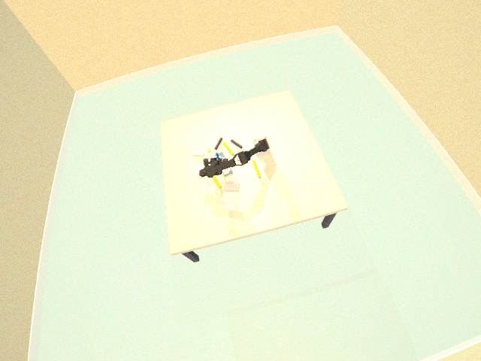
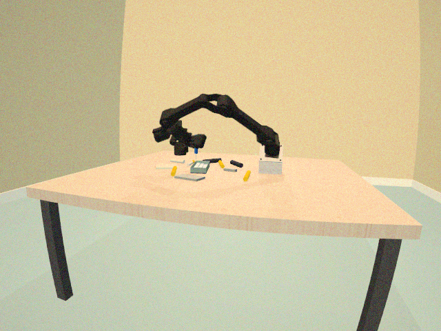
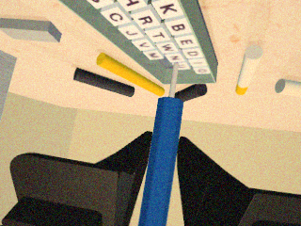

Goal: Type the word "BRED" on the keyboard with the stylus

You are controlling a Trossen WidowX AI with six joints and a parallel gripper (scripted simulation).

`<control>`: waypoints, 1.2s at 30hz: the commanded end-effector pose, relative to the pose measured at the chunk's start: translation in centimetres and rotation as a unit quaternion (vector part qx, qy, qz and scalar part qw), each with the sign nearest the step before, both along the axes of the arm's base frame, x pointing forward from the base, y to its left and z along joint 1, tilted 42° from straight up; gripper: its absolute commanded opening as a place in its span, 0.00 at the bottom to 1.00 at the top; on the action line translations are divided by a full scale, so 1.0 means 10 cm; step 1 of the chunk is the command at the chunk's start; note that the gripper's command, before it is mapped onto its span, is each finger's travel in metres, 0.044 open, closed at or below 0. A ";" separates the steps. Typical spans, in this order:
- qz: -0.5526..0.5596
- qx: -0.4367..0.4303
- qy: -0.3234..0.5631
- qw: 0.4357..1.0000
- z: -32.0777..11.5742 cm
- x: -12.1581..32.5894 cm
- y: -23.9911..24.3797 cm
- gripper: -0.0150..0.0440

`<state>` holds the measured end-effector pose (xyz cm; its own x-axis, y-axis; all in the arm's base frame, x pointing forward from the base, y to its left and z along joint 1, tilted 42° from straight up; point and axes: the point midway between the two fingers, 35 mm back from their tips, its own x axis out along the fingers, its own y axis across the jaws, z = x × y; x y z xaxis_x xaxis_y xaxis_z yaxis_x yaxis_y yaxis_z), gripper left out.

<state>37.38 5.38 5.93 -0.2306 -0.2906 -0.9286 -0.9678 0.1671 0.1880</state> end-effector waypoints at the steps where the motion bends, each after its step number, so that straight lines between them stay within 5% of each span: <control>1: -0.001 -0.001 0.009 1.000 -0.13 -0.03 0.07 0.25; 21: -0.001 -0.001 0.009 1.000 -0.13 -0.03 0.07 0.25; 24: -0.001 -0.001 0.009 1.000 -0.14 -0.01 0.07 0.39; 36: -0.001 -0.001 0.009 1.000 -0.17 0.00 0.10 0.39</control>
<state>37.34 6.26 4.48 -0.2452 -0.2941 -0.9238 -0.9651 0.1647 0.2037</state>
